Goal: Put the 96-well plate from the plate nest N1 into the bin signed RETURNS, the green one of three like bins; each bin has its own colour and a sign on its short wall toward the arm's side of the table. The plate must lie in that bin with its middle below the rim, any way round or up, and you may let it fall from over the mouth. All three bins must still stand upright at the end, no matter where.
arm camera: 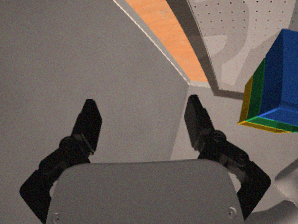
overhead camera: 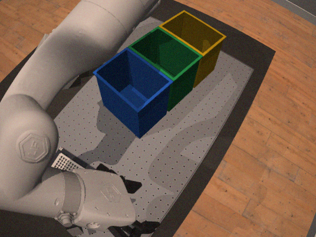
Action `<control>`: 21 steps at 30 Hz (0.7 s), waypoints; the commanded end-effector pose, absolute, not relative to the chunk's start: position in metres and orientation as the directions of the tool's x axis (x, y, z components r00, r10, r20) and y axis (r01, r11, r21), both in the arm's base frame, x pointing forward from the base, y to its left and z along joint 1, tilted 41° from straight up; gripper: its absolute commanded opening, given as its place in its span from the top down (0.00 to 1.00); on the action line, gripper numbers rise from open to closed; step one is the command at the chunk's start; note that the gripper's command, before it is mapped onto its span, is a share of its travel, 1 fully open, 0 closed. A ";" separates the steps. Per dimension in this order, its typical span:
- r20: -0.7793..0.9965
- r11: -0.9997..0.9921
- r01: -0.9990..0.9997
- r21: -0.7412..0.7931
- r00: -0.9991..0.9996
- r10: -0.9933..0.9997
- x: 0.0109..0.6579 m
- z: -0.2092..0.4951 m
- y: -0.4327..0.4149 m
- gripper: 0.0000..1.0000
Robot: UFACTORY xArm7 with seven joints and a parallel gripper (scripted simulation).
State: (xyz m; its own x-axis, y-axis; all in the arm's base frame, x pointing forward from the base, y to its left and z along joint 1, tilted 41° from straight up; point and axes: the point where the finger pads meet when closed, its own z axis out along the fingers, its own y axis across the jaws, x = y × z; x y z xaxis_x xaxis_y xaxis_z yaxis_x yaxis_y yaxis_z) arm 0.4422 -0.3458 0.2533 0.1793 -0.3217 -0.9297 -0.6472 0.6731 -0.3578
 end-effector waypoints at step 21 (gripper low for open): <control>-0.535 0.242 -0.581 -0.777 0.408 -0.740 0.392 0.182 -0.345 0.00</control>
State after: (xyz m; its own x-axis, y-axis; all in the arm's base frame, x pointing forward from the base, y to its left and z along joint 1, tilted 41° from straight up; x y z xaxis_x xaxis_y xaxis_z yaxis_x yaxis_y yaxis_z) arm 0.4018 -0.3431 0.1904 0.3742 -0.6955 -0.6134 -0.6009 0.3220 -0.7316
